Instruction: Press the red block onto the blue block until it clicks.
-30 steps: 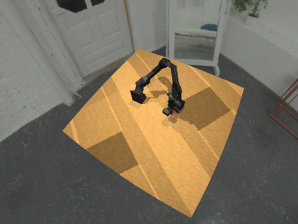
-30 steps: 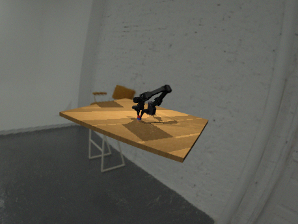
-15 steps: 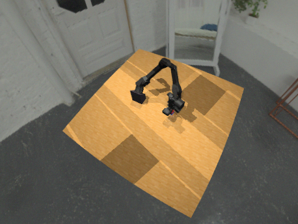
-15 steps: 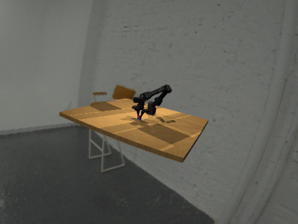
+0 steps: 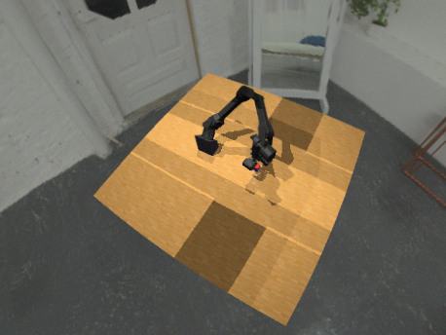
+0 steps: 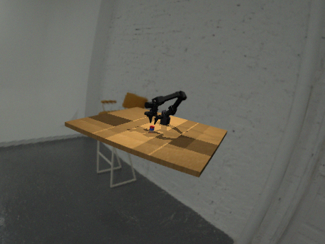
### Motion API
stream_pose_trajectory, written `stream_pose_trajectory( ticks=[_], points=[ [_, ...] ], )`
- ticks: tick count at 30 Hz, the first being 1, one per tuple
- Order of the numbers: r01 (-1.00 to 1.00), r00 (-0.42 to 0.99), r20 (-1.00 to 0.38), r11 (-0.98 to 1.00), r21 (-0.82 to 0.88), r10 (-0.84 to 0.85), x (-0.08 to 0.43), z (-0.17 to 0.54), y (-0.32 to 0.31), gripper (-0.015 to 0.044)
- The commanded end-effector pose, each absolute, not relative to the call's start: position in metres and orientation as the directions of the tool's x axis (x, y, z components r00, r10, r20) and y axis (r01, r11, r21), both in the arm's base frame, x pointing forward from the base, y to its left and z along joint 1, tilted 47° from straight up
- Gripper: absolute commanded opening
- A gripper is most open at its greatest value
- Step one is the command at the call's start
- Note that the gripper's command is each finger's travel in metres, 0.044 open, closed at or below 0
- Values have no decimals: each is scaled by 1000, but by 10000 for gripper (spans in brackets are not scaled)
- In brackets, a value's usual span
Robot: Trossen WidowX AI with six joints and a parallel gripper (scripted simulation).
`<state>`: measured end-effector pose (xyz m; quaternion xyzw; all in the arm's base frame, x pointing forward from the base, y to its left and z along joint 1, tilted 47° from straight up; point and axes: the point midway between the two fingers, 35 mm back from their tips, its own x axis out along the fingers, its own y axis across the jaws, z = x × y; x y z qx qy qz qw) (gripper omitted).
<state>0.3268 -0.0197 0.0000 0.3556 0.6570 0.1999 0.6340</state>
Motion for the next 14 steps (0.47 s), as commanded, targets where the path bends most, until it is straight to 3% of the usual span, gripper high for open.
stream_pose_trajectory(
  ticks=[1,14],
  points=[
    [204,76,-695,671,713,715,323,44,-65,220],
    [204,76,-695,671,713,715,324,44,-69,220]
  ],
)
